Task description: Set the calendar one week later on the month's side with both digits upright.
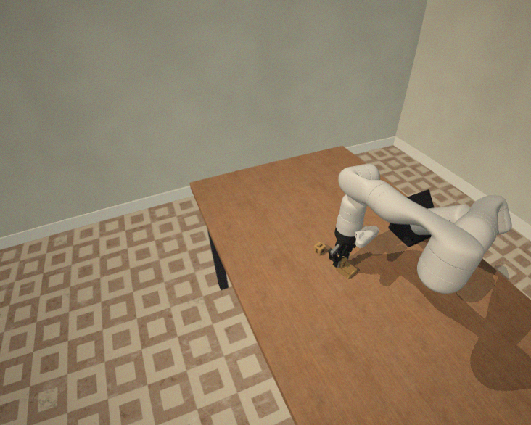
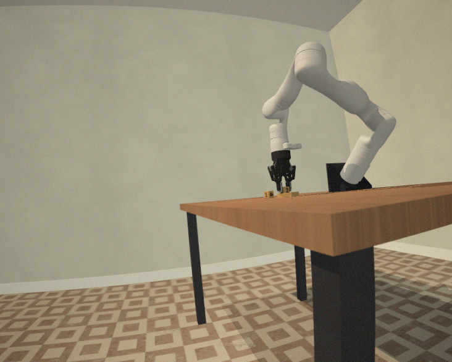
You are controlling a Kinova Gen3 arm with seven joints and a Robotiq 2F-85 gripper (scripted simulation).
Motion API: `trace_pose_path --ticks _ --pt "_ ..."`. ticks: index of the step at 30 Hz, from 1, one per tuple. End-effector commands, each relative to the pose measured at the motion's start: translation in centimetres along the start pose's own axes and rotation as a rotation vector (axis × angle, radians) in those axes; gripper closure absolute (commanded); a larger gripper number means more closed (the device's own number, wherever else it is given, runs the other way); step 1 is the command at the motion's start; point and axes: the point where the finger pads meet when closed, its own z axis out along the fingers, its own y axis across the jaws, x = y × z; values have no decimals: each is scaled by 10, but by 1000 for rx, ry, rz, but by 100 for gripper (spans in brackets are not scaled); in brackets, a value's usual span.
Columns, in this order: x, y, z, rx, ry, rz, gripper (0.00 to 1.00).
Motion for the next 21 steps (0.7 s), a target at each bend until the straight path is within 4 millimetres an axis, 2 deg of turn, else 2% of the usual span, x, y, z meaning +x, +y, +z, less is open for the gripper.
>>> trace_pose_path --ticks 1,9,10,21 --pt "0 0 -1 -1 -1 0 54" --pt "0 0 -1 -1 -1 0 54" --pt "0 0 -1 -1 -1 0 74" --pt "0 0 -1 -1 -1 0 74"
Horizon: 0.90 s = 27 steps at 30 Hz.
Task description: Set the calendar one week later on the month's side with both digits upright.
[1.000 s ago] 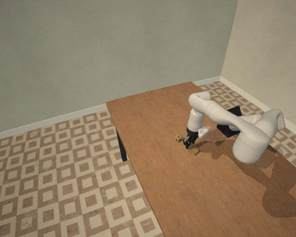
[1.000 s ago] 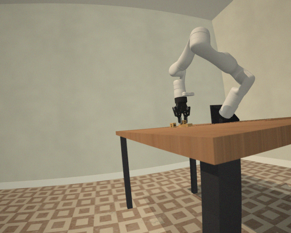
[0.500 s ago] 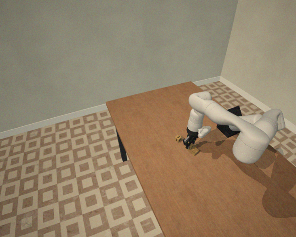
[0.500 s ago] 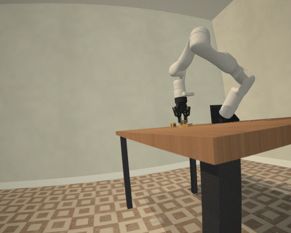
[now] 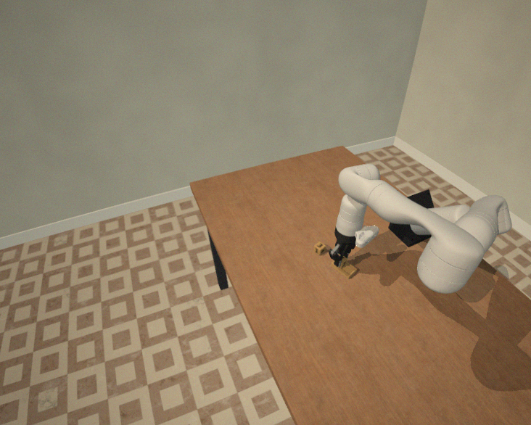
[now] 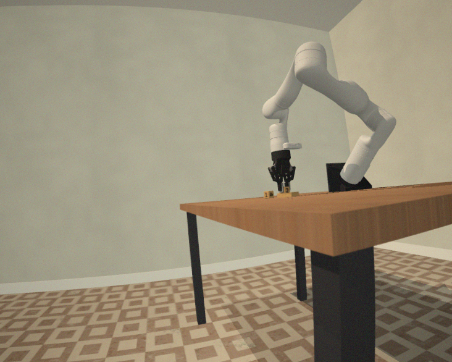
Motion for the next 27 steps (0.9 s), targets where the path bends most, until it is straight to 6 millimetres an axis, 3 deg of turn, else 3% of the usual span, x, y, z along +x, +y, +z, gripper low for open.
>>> trace_pose_path --ticks 1,27 --pt "0 0 0 -1 -1 0 74" --pt "0 0 -6 -1 -1 0 74"
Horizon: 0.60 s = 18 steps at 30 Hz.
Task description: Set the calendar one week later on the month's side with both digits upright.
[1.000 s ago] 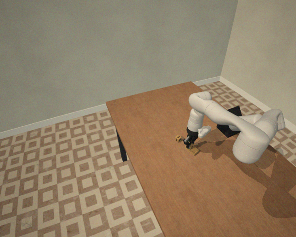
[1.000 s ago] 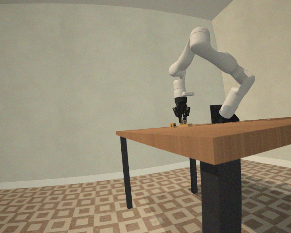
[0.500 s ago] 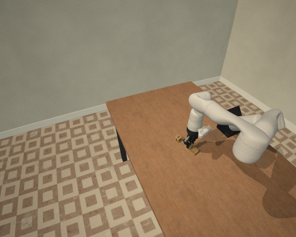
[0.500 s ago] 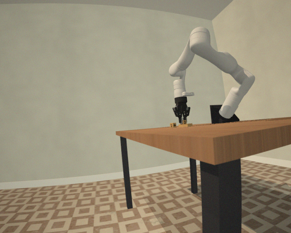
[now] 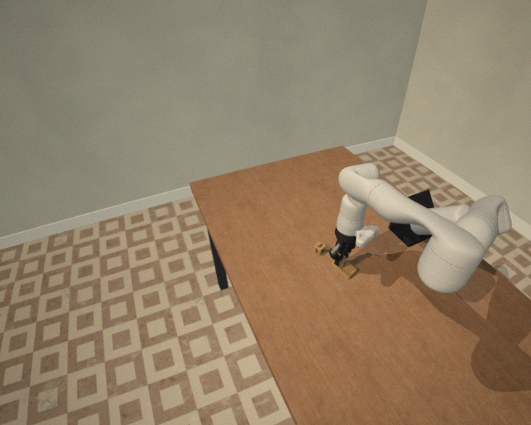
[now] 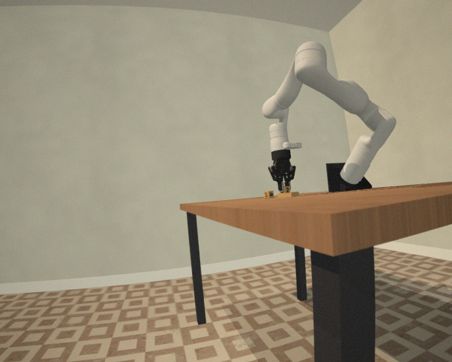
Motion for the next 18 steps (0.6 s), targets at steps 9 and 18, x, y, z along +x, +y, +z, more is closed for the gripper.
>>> trace_pose_path --ticks 9,18 --pt "-1 1 -61 -4 -3 -1 74" --pt "-1 1 -97 -4 -3 -1 74"
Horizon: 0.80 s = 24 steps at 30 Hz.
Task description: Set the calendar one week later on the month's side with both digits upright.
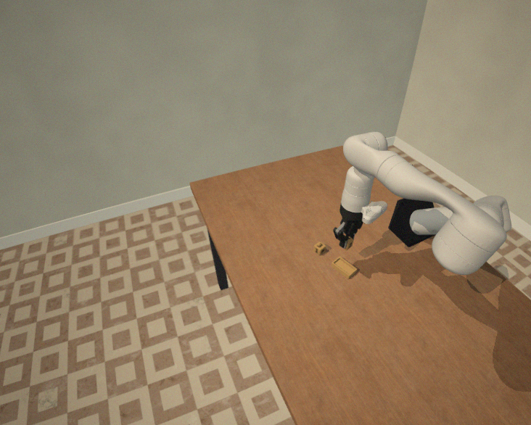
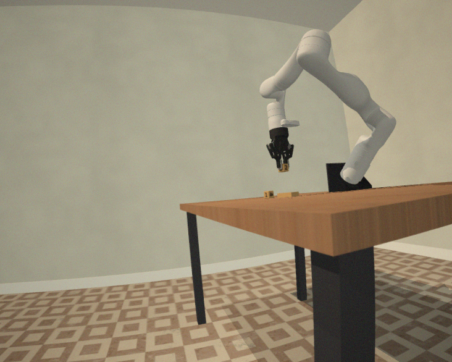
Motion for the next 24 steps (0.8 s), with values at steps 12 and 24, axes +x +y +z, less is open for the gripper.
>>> trace_pose_path --ticks 12,24 --pt "-2 3 -12 -14 -9 -5 74" --pt "3 4 -12 -15 -11 -75 74"
